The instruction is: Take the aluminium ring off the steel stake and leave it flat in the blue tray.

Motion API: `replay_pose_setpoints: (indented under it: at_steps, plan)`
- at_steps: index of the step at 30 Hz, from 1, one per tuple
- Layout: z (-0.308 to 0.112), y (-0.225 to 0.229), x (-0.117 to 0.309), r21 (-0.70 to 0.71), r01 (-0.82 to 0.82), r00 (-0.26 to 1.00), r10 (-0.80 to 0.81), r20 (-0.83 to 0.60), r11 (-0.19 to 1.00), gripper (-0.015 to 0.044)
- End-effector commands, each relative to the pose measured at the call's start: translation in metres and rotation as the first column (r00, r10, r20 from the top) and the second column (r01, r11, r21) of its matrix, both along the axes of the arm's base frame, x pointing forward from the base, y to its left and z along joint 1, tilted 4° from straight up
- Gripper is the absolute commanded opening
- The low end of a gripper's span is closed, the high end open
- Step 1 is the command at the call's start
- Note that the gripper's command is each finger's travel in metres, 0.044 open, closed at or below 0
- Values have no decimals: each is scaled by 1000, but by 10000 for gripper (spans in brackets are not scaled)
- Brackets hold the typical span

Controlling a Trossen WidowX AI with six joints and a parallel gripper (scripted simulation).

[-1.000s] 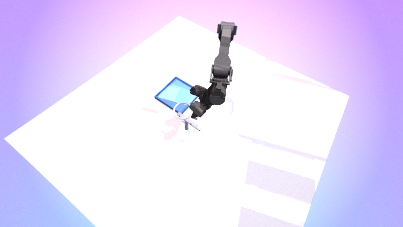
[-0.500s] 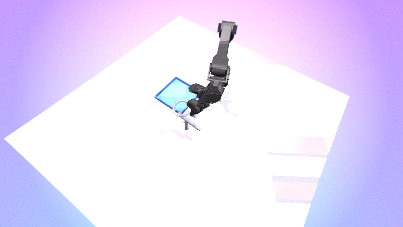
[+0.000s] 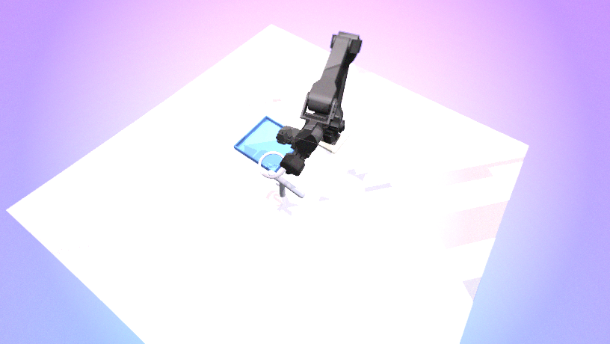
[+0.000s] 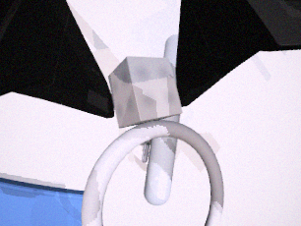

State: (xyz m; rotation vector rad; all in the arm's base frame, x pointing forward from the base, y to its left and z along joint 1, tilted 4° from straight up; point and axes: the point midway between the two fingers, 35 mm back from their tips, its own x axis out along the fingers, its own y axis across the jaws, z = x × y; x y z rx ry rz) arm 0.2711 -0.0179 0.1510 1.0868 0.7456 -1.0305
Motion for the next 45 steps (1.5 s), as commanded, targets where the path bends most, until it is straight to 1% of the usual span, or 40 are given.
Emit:
replay_pose_setpoints:
  at_steps: [1, 12, 23, 33, 45]
  plan:
    - [-1, -4, 0, 8, -58, 997, 58, -47, 998, 0]
    - [-7, -14, -9, 67, -242, 954, 250, -164, 968, 0]
    - [-10, -23, -17, 158, -413, 872, 440, -216, 897, 0]
    - [-10, -30, -25, 240, -554, 775, 599, -201, 797, 0]
    - [-6, -37, -32, 304, -702, 643, 757, -118, 644, 0]
